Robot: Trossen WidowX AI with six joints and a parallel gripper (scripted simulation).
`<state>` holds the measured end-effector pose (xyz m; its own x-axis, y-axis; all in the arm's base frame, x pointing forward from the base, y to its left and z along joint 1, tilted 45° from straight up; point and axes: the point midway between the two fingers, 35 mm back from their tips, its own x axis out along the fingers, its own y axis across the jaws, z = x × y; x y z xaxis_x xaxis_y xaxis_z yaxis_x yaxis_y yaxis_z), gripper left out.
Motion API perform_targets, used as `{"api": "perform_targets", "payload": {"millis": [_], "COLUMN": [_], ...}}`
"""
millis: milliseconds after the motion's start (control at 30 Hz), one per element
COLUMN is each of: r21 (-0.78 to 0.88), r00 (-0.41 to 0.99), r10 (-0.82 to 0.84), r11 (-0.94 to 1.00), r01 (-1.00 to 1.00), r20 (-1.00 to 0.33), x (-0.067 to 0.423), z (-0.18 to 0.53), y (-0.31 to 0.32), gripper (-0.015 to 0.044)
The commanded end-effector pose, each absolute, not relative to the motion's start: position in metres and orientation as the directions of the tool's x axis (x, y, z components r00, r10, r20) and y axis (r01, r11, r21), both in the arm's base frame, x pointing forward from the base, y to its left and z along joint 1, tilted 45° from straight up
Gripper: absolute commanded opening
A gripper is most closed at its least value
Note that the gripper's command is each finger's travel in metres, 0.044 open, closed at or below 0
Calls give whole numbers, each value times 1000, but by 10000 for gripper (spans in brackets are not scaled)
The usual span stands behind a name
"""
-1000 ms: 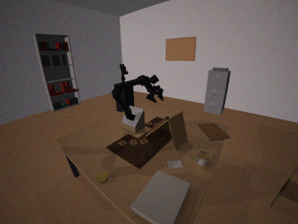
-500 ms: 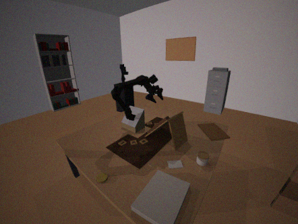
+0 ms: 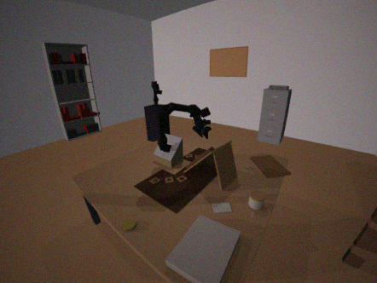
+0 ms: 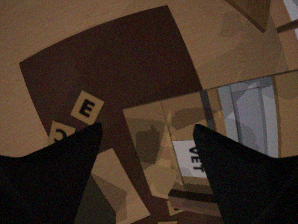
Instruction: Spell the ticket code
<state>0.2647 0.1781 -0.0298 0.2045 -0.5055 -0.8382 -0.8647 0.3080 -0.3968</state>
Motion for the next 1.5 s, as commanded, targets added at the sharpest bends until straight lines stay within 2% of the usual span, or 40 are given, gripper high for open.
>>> {"api": "perform_targets", "payload": {"millis": [0, 367, 1467], "r21": [-418, -538, -544], "r00": [91, -77, -81], "r10": [-572, -681, -684], "r11": [472, 638, 641], "r01": [-776, -551, -542], "r20": [-815, -728, -725], "x": [234, 174, 176], "z": [-92, -174, -203], "y": [161, 114, 91], "gripper": [340, 340, 340]}}
